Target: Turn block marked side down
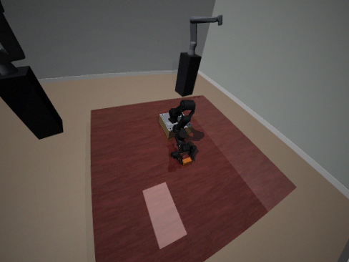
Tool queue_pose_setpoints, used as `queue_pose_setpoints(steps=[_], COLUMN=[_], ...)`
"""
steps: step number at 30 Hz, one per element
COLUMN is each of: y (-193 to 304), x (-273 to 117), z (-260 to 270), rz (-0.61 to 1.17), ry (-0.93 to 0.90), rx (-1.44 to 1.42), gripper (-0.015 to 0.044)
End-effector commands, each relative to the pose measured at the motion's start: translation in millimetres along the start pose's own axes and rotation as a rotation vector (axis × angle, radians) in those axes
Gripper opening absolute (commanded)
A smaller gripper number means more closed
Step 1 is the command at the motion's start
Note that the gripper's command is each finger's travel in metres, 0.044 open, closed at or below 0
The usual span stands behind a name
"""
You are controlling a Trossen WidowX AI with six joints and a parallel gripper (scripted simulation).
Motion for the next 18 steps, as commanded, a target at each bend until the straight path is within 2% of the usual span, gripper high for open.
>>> queue_pose_setpoints(steps=[1, 9, 15, 18], y=[0, -39, -79, -97], x=[0, 10, -11, -23], z=[0, -2, 3, 5], rz=[0.005, 0.226, 0.411, 0.428], ry=[-0.002, 0.021, 0.034, 0.039], rx=[0.004, 0.012, 0.013, 0.004], gripper=[0.044, 0.044, 0.044, 0.044])
Point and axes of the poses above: the point midway between the two fingers, 35 mm back from their tips, its own x axis out along the fingers, its own z axis across the jaws, y = z × x, the point moved 9 cm from there along -x, back along the fingers, and after that the axes turned 5 degrees about x, right-handed, at the moved point
